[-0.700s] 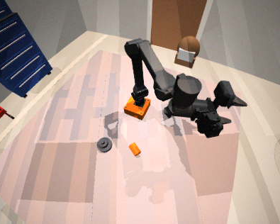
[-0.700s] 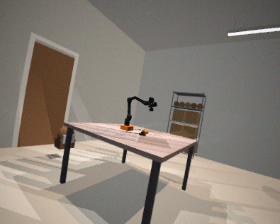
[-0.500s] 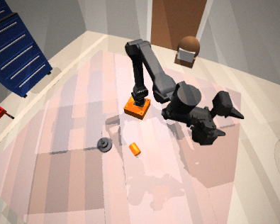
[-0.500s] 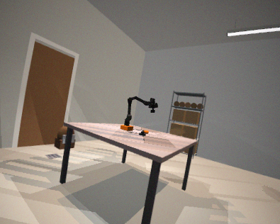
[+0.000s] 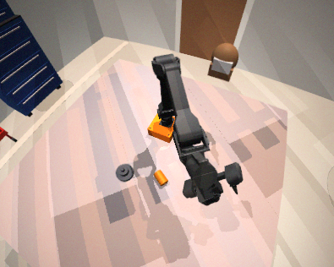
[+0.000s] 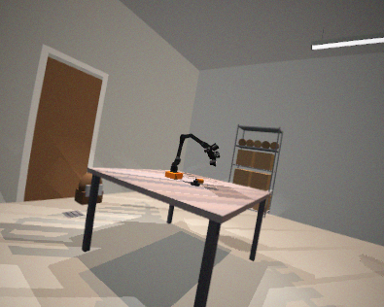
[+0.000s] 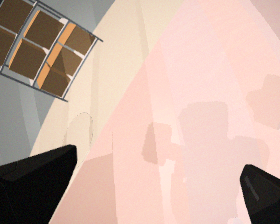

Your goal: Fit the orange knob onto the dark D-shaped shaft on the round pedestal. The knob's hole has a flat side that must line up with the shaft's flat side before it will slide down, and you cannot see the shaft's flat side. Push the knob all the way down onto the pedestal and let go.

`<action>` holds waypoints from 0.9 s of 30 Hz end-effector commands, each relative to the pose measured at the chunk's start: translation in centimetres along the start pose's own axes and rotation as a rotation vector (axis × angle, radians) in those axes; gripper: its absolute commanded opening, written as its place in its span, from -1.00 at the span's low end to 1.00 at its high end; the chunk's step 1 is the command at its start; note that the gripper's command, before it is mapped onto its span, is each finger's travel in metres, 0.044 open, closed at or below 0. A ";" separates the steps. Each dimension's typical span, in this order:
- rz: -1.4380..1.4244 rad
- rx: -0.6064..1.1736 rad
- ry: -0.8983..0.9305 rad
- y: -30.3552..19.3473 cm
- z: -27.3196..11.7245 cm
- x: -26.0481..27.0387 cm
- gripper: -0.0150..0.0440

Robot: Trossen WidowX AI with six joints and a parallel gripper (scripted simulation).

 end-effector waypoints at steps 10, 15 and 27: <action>-0.453 0.497 -0.645 -2.8 -3.1 -15.1 1.00; -0.585 0.767 -0.719 -4.2 -5.9 -18.6 1.00; -0.592 0.783 -0.720 -4.2 -5.8 -18.6 1.00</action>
Point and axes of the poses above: the point midway between the two fingers, 35 mm back from their tips, its own z axis out along the fingers, its own x axis across the jaws, y = z × x, the point moved 4 cm from there along -z, back along the fingers, and after that the axes turned 8 degrees about z, right-handed, at the moved point
